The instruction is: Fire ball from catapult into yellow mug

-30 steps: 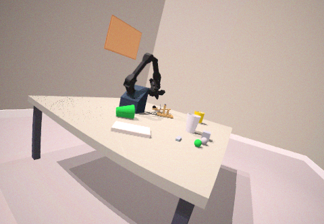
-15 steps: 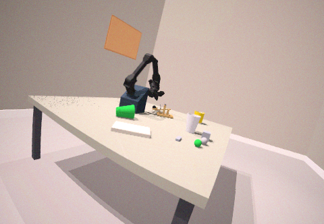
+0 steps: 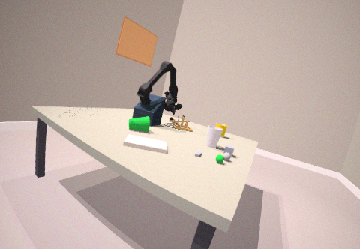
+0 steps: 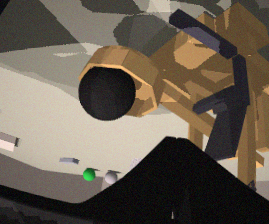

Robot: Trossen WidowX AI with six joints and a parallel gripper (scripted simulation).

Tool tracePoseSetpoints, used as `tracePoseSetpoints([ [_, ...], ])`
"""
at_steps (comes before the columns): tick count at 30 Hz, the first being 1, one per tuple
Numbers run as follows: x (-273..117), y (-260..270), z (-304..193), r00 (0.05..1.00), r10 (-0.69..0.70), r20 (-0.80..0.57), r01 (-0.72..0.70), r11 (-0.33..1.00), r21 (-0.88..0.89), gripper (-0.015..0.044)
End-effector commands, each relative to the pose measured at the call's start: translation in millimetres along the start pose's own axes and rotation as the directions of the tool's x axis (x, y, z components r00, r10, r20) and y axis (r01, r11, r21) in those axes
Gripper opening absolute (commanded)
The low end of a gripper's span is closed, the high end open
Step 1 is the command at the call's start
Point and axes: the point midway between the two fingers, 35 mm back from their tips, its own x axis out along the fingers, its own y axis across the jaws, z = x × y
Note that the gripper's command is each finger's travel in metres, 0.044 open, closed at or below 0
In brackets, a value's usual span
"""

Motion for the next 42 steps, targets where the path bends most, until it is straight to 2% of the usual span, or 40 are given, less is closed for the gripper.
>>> tracePoseSetpoints([
  [1,5,0,5,1.000,0.000,-0.005,0.000,1.000,-0.006,0.0000],
  [38,47,4,49,1.000,0.002,-0.008,-0.002,1.000,-0.005,0.0000],
  [42,61,7,63,1.000,0.003,-0.008,-0.003,1.000,-0.006,0.0000],
])
